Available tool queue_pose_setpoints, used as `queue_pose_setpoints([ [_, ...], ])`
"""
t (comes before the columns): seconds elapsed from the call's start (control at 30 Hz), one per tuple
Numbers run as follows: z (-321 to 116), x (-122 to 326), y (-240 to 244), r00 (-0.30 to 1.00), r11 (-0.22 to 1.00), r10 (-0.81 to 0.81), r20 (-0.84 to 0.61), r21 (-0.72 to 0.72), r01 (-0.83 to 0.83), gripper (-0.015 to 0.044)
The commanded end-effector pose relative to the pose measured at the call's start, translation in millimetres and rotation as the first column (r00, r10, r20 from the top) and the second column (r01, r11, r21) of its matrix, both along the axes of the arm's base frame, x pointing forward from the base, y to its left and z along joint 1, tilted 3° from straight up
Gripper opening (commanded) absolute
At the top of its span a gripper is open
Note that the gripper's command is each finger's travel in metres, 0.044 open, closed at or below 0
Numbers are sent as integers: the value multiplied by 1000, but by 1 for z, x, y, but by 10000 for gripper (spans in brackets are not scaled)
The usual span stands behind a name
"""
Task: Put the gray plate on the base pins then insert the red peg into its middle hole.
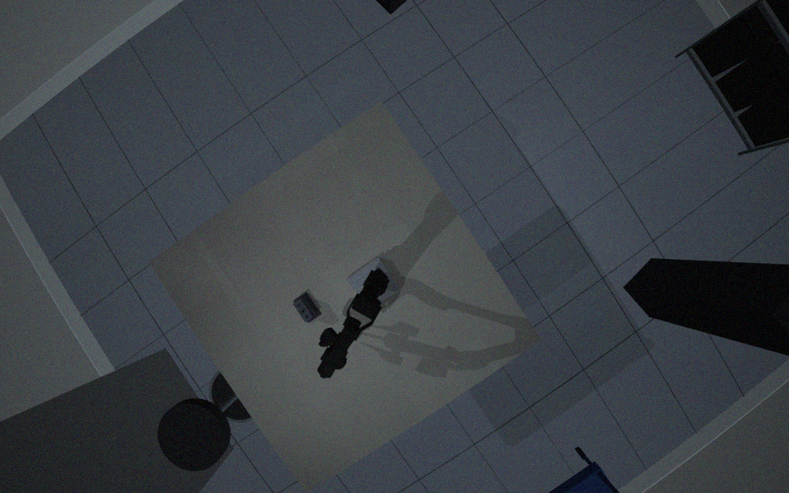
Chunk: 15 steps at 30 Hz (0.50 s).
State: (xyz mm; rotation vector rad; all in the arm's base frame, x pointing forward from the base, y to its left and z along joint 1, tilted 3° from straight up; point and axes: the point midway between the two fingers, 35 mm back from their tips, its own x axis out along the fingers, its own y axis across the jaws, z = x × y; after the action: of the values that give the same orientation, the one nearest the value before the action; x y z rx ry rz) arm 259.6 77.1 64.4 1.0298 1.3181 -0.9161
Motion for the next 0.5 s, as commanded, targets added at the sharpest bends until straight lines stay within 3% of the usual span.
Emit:
queue_pose_setpoints([
  [0.0, -3, 0, 0, 1000, 1000, -6, -3, -3, 6, 335],
  [0.4, -3, 0, 0, 1000, 1000, -6, -3, -3, 6, 20],
  [0.47, -3, 0, 0, 1000, 1000, -6, -3, -3, 6, 7],
])
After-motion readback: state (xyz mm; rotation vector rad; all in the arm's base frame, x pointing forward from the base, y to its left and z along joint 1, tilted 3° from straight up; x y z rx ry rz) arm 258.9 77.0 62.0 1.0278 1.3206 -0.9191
